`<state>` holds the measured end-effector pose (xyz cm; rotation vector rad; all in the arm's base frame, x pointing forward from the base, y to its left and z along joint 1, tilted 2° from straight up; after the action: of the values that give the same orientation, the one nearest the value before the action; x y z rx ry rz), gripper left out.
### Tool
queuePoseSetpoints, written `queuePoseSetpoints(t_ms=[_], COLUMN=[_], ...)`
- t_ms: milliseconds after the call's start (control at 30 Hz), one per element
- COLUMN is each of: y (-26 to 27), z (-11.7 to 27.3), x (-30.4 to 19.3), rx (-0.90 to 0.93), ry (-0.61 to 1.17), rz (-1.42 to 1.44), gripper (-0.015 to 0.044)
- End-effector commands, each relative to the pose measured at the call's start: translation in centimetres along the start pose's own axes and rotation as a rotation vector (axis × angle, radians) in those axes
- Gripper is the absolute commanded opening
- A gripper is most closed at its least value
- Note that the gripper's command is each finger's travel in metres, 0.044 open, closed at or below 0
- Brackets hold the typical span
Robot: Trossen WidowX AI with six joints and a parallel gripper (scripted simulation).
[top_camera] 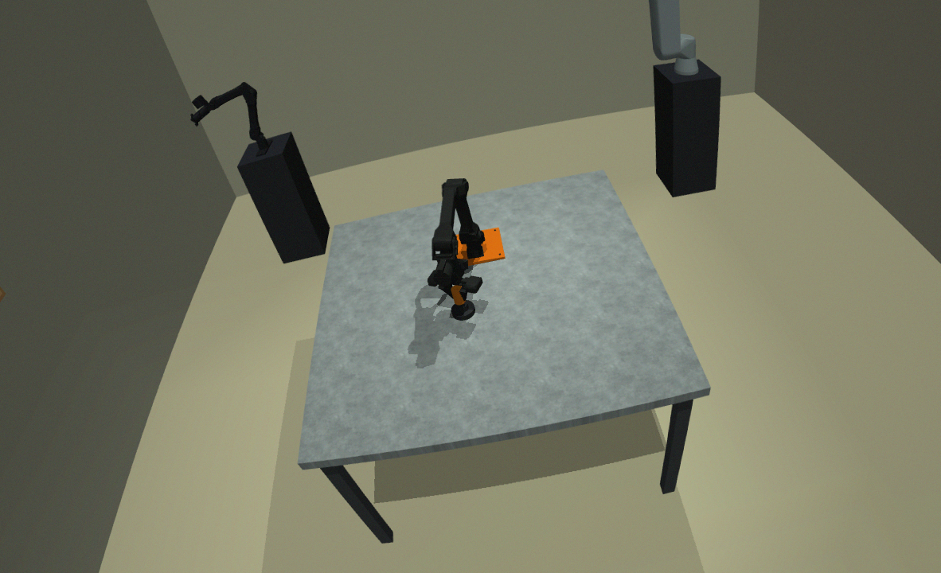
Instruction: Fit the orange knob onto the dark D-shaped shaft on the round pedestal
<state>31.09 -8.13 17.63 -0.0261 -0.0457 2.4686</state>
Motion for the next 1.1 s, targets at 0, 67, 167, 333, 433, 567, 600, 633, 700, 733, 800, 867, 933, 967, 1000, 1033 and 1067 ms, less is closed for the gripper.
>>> queuePoseSetpoints(t_ms=[0,67,167,333,433,567,600,633,700,733,800,867,933,967,1000,1033,1067], y=[0.04,0.07,0.14,0.22,0.24,0.24,0.24,0.23,0.22,0.21,0.18,0.16,0.13,0.11,0.10,0.08,0.06], z=[-0.05,0.24,0.39,0.49,0.54,0.58,0.58,0.57,0.54,0.51,0.46,0.40,0.33,0.29,0.26,0.22,0.18], x=[0.15,0.21,0.37,0.55,0.59,0.61,0.60,0.60,0.57,0.55,0.51,0.47,0.42,0.40,0.37,0.34,0.30], rx=[-0.002,-0.002,-0.002,-0.002,-0.002,-0.001,-0.001,-0.001,-0.001,-0.001,-0.001,0.000,0.000,0.000,0.000,0.000,0.000], ry=[-0.003,-0.003,-0.003,-0.003,-0.003,-0.003,-0.003,-0.004,-0.004,-0.004,-0.004,-0.004,-0.004,-0.004,-0.004,-0.004,-0.004], rz=[0.005,0.005,0.005,-0.083,-0.240,-0.507,-0.567,-0.628,-0.755,-0.820,-0.954,-1.089,-1.225,-1.294,-1.363,-1.432,-1.501], gripper=[0.0000,0.0000,0.0000,0.0000,0.0000,0.0000,0.0000,0.0000,0.0000,0.0000,0.0000,0.0000,0.0000,0.0000,0.0000,0.0000,0.0000])
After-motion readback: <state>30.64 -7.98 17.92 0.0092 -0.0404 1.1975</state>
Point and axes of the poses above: the point midway between the two fingers, 35 mm back from their tips, its own z axis back along the fingers, its own y axis across the jaws, x = y × z, the point moved 8 cm from there along z, back along the fingers, and after that the axes turned 9 degrees about -z, right-handed, at the moved point
